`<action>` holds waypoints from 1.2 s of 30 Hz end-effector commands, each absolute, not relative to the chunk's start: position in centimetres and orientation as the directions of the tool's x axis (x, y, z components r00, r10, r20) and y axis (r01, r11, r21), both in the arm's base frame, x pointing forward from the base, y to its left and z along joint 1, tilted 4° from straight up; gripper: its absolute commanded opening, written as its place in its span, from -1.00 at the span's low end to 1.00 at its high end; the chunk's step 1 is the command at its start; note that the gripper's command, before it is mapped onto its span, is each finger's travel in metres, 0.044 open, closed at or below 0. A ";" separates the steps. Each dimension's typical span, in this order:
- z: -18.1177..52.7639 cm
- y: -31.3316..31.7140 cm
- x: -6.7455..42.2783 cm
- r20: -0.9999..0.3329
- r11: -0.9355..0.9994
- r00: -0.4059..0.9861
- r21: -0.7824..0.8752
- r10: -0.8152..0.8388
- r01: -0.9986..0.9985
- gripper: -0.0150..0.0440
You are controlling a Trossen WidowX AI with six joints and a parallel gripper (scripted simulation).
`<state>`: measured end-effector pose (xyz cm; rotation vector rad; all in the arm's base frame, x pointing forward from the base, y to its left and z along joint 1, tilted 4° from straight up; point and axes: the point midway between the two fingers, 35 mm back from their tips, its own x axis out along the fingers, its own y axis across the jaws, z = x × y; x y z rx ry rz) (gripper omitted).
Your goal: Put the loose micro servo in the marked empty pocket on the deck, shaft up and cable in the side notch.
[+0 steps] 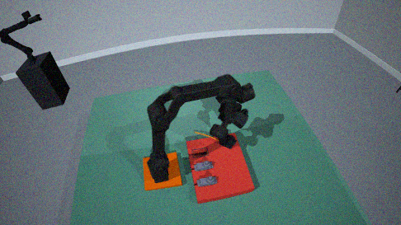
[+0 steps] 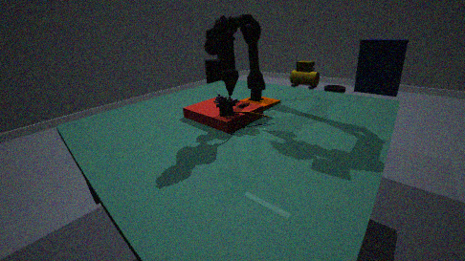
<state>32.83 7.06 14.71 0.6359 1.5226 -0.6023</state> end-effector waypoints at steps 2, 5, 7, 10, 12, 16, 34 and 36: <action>13.8 7.0 32.8 -0.999 0.697 -0.033 -0.003 0.030 0.717 1.00; 12.5 7.0 32.8 -0.999 0.697 -0.033 -0.003 0.030 0.717 1.00; 12.1 7.0 32.8 -0.999 0.697 -0.033 -0.003 0.030 0.717 1.00; 12.0 7.0 32.8 -0.999 0.697 -0.033 -0.003 0.030 0.717 1.00; 11.8 7.0 32.8 -0.999 0.697 -0.033 -0.003 0.030 0.717 1.00; 11.3 7.0 32.8 -0.999 0.697 -0.033 -0.003 0.030 0.717 1.00; 10.1 7.0 32.7 -0.999 0.697 -0.033 -0.003 0.030 0.717 0.20; 10.1 7.0 32.7 -0.999 0.697 -0.033 -0.003 0.030 0.717 0.02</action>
